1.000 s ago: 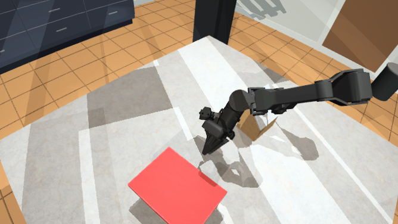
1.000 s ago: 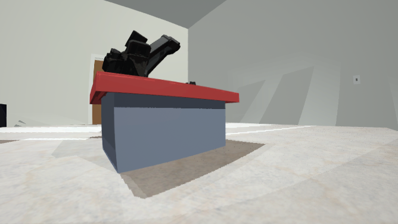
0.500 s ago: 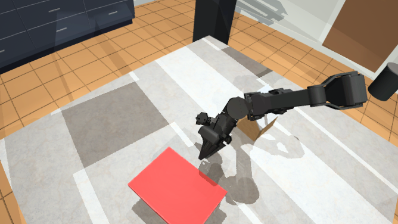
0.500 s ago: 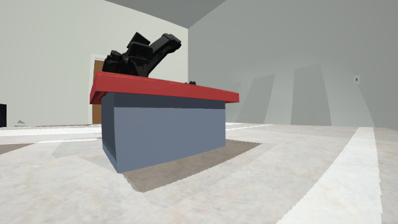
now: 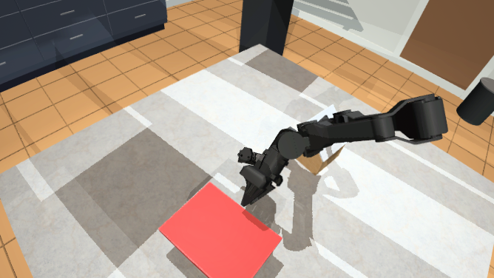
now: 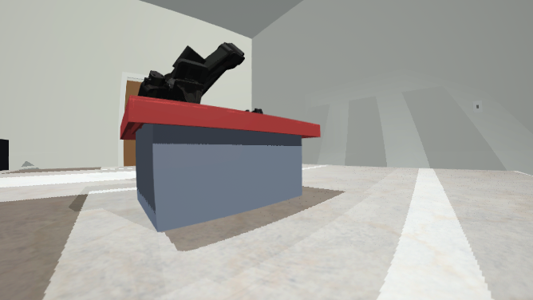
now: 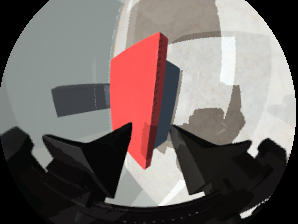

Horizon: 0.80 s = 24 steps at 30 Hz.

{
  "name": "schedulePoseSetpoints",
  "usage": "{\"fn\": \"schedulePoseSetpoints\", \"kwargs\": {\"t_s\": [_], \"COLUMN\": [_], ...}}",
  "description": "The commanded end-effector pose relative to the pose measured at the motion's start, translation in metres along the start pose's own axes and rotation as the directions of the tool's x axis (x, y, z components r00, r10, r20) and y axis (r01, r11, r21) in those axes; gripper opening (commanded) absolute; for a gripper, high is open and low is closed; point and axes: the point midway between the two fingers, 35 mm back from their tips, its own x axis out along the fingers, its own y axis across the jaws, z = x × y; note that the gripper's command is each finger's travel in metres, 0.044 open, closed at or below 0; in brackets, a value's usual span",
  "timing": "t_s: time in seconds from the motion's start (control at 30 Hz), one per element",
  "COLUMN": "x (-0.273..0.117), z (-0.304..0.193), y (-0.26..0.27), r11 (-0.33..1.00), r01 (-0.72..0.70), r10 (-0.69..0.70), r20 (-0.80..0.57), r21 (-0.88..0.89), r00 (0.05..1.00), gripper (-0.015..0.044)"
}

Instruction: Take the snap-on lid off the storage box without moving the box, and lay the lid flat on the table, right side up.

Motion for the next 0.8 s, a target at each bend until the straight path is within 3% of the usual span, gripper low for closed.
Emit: {"fn": "schedulePoseSetpoints", "kwargs": {"t_s": [0.0, 0.5, 0.77], "x": [0.006, 0.028, 0.028], "z": [0.0, -0.001, -0.001], "y": [0.002, 0.0, 0.0], "r11": [1.0, 1.0, 1.0], "r01": [-0.007, -0.013, -0.013], "r10": [0.007, 0.013, 0.013], "r20": [0.002, -0.002, -0.002], "r21": [0.0, 0.003, 0.003], "r00": [1.0, 1.0, 1.0], "gripper": [0.0235, 0.0235, 0.0162]}}
